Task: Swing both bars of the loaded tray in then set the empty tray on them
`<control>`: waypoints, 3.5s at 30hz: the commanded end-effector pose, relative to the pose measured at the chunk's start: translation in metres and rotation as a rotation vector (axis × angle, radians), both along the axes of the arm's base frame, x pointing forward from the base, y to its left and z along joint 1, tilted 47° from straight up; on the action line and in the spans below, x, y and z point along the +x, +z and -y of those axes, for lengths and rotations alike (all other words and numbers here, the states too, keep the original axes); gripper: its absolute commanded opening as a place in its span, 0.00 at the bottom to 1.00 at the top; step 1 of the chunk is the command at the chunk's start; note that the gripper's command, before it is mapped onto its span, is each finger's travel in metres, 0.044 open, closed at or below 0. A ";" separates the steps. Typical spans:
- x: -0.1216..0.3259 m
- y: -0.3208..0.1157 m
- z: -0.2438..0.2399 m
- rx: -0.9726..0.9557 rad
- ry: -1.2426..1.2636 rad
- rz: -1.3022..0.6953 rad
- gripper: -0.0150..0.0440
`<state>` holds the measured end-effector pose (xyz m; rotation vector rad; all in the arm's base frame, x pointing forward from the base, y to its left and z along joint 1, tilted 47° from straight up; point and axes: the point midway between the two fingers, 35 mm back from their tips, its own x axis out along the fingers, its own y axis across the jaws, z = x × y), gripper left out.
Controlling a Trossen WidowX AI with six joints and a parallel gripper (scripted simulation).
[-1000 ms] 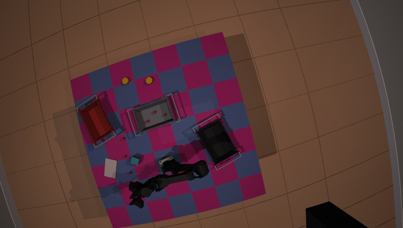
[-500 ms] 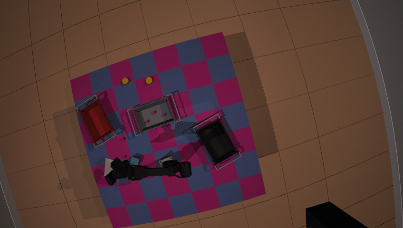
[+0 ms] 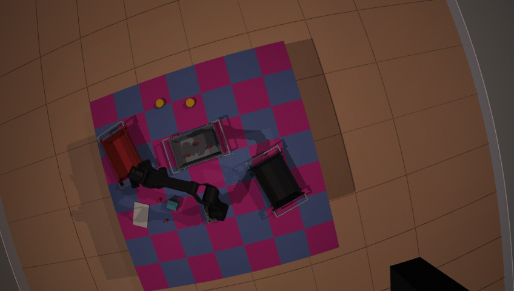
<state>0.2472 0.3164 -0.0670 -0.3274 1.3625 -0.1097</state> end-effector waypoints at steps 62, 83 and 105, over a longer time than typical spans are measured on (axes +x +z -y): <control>0.099 -0.005 0.146 -0.520 -0.019 -0.097 0.40; 0.107 0.014 0.182 -0.523 -0.019 -0.097 0.40; 0.103 0.030 0.159 -0.528 -0.010 -0.098 0.40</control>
